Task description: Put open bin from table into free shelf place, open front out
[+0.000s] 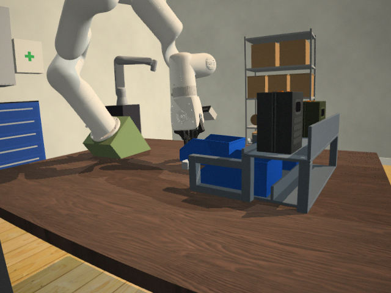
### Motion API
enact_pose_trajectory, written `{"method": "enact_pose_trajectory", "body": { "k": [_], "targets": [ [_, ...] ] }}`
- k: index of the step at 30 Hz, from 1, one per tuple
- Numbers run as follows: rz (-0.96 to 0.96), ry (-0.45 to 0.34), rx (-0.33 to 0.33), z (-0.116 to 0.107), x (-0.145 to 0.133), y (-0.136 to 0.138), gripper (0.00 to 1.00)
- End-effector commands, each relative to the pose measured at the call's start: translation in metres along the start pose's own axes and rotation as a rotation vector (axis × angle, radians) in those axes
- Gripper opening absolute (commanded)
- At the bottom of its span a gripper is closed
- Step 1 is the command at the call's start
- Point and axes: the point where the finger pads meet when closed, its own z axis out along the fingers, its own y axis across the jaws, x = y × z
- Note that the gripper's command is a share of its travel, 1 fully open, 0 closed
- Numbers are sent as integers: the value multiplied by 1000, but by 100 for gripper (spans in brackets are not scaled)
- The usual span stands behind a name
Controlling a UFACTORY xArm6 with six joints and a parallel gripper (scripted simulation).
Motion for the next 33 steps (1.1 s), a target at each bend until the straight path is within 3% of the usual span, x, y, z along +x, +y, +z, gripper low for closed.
{"method": "enact_pose_trajectory", "body": {
  "k": [1,6,33],
  "targets": [
    [1,1,-2,-1,0,1,0],
    [1,1,58,-1,0,1,0],
    [1,1,86,-1,0,1,0]
  ]
}}
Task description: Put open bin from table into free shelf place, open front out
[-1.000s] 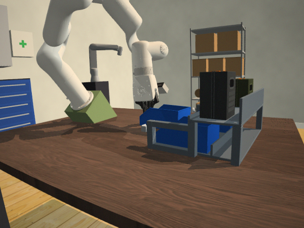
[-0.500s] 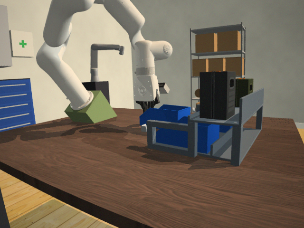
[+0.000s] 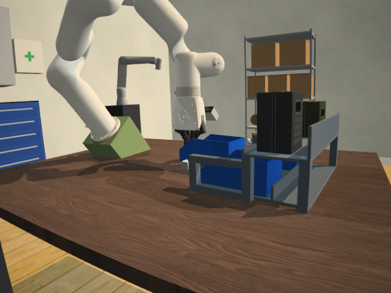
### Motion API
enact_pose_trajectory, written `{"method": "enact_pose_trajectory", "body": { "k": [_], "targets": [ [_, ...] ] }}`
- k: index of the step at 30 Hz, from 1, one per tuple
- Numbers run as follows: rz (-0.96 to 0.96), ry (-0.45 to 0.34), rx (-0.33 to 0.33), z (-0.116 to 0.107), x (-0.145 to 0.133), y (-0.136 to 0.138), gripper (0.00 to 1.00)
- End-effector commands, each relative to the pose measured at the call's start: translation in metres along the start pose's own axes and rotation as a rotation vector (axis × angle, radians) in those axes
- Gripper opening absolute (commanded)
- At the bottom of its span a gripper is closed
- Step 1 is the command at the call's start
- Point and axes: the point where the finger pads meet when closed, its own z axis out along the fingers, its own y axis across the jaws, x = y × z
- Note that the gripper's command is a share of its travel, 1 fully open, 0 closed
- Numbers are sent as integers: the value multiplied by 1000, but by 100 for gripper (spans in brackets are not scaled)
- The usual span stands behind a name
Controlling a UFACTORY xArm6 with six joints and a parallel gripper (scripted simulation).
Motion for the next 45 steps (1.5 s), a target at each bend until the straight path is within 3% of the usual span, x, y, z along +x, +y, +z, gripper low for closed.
{"method": "enact_pose_trajectory", "body": {
  "k": [1,45],
  "targets": [
    [1,1,-2,-1,0,1,0],
    [1,1,-2,-1,0,31,0]
  ]
}}
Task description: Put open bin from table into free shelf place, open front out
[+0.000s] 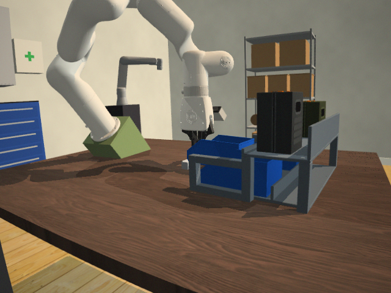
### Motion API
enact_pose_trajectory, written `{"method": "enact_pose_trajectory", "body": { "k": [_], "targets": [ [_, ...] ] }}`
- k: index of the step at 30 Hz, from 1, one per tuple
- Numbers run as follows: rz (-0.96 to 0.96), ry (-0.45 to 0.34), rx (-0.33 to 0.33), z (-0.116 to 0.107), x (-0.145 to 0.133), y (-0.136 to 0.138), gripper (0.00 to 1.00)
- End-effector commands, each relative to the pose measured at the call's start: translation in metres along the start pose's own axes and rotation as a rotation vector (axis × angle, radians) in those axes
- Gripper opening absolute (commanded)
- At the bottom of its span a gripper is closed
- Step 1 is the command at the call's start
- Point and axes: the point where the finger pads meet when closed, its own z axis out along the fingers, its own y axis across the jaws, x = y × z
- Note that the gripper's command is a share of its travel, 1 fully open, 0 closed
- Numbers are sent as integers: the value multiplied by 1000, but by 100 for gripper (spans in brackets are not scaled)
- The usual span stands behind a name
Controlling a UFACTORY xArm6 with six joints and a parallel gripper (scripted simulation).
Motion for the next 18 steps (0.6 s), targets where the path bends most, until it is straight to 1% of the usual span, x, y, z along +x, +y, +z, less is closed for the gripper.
{"method": "enact_pose_trajectory", "body": {
  "k": [1,8,13,18],
  "targets": [
    [0,1,-2,-1,0,1,0],
    [0,1,-2,-1,0,1,0],
    [0,1,-2,-1,0,11,0],
    [0,1,-2,-1,0,11,0]
  ]
}}
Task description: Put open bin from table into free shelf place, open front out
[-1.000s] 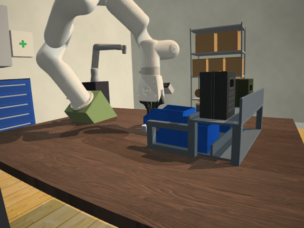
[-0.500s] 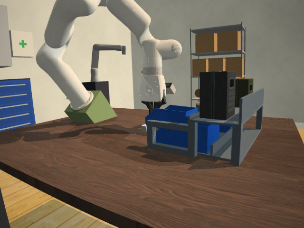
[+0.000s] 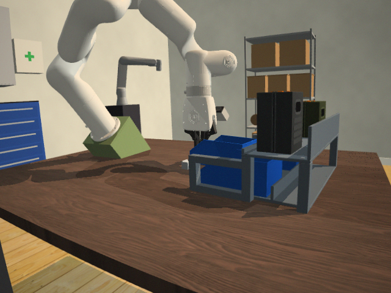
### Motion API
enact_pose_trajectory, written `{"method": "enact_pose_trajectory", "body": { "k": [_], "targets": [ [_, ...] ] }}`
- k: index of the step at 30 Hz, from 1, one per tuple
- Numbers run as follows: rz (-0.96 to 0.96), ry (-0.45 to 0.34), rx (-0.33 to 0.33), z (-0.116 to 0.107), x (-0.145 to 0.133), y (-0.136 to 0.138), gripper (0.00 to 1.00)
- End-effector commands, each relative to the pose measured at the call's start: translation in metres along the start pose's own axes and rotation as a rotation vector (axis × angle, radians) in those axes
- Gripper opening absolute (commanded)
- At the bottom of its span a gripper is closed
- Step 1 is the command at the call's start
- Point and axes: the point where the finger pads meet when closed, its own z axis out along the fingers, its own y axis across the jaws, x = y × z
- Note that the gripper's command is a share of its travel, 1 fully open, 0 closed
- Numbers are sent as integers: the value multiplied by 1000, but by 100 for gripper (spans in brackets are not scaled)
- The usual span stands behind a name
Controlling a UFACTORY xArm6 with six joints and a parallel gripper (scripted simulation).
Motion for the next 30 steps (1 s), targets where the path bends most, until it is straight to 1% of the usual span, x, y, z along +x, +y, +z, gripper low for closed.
{"method": "enact_pose_trajectory", "body": {
  "k": [1,7,12,24,30],
  "targets": [
    [0,1,-2,-1,0,1,0],
    [0,1,-2,-1,0,1,0],
    [0,1,-2,-1,0,11,0],
    [0,1,-2,-1,0,11,0],
    [0,1,-2,-1,0,21,0]
  ]
}}
